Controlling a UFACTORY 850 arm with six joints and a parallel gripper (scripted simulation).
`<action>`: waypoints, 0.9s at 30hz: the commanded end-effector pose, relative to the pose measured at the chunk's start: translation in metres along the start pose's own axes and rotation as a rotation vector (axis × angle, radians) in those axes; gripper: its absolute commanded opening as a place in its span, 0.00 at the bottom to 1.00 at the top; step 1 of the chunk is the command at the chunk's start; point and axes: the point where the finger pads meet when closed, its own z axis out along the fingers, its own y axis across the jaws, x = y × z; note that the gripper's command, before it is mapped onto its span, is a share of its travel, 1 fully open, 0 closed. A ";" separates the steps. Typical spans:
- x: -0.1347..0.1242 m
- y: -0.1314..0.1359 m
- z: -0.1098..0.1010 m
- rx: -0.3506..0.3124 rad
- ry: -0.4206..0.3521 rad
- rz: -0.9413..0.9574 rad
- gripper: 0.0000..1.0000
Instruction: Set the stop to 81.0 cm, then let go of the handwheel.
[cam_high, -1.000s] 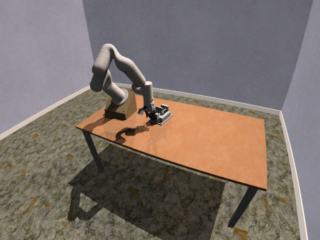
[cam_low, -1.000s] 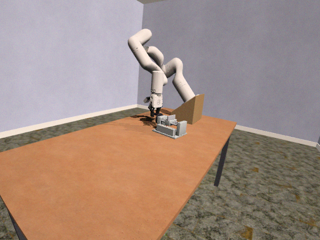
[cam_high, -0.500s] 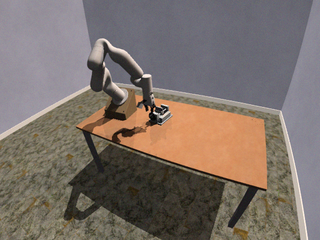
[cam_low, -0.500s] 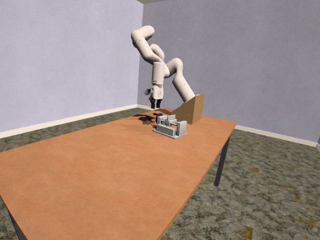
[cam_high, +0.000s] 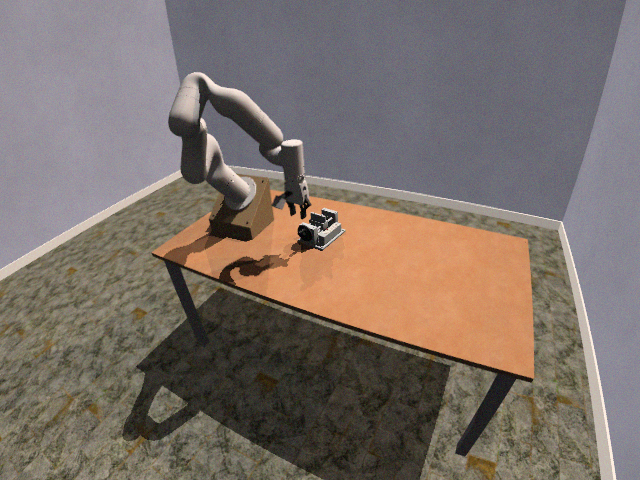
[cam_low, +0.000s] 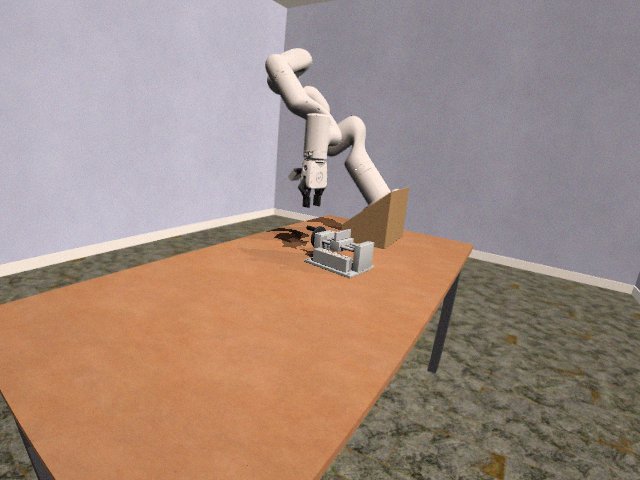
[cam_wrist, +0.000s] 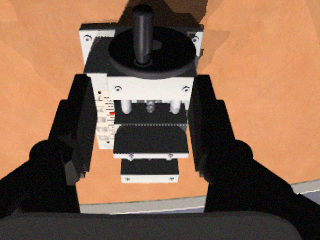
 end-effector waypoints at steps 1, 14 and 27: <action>0.000 -0.001 -0.001 0.001 0.000 0.000 0.57; -0.023 -0.067 -0.001 0.001 0.000 0.000 0.57; -0.025 -0.071 0.028 0.001 0.000 0.000 0.57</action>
